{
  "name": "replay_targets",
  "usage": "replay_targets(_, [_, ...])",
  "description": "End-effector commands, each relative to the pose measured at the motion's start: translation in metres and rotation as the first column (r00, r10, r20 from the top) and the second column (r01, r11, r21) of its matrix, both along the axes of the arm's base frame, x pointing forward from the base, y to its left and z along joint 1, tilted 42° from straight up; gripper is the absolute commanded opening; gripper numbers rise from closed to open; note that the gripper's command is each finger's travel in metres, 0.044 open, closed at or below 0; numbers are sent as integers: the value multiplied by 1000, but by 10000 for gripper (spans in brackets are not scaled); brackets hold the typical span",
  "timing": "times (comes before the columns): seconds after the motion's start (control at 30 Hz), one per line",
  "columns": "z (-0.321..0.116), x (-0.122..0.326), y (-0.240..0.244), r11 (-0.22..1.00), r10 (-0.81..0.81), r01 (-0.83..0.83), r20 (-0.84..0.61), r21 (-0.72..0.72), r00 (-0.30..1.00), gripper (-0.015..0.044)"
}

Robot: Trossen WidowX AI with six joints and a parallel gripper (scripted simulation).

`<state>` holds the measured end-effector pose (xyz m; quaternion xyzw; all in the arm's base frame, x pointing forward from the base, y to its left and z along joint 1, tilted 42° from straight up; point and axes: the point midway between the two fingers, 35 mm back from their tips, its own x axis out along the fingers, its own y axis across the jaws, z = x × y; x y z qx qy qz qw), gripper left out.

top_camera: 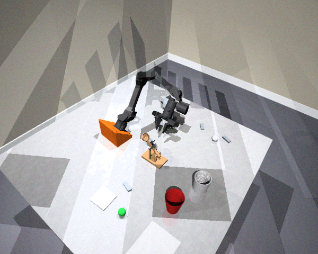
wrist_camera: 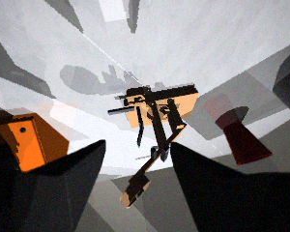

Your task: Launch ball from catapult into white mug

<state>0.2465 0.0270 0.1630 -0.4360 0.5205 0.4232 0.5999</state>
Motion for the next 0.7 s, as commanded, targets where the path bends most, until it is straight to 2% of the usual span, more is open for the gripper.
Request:
replay_targets(0.0, [7,24,-3,989,-129,128,13,76,992,394])
replay_targets(0.07, [9,34,-6,978,-182,179,14,107,983,440])
replay_targets(0.37, [21,83,-19,875,-415,404,-16,265,909,440])
replay_targets(0.67, [32,134,-42,690,-612,592,-101,417,785,440])
